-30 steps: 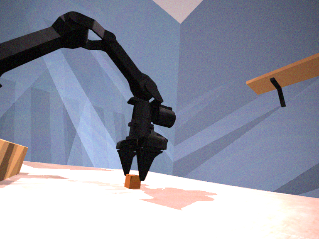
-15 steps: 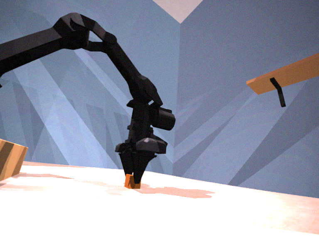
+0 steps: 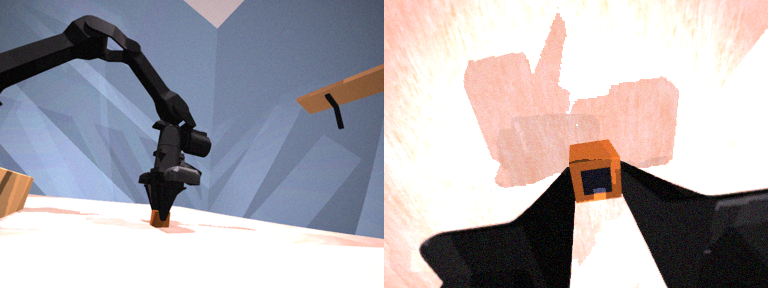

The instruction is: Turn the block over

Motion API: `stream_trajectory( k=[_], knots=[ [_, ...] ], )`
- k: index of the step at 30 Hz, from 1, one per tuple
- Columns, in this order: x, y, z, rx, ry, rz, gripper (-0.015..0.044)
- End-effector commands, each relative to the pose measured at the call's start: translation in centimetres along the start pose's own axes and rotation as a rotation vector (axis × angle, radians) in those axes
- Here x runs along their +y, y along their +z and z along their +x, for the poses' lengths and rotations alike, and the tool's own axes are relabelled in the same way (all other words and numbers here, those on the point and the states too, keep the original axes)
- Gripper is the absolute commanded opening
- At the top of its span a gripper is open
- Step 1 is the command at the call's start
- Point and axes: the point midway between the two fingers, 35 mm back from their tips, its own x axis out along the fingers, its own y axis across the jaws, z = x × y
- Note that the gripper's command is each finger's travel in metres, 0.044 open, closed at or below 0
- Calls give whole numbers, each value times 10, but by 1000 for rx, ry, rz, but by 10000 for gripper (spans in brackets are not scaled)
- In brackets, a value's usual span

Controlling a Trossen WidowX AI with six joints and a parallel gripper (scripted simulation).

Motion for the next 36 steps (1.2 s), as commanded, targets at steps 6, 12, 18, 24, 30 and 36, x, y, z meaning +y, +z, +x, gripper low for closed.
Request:
stream_trajectory(
  k=[6, 12, 18, 24, 30, 36],
  knots=[
    [0, 0, -28, -2, 3, 4, 0],
    [0, 0, -30, -4, 4, 4, 0],
    [0, 3, -25, -83, 4, 6, 0],
    [0, 4, -21, -172, 5, 8, 0],
    [0, 4, -19, -261, 5, 8, 0],
    [0, 2, -18, -350, 4, 8, 0]
  ],
)
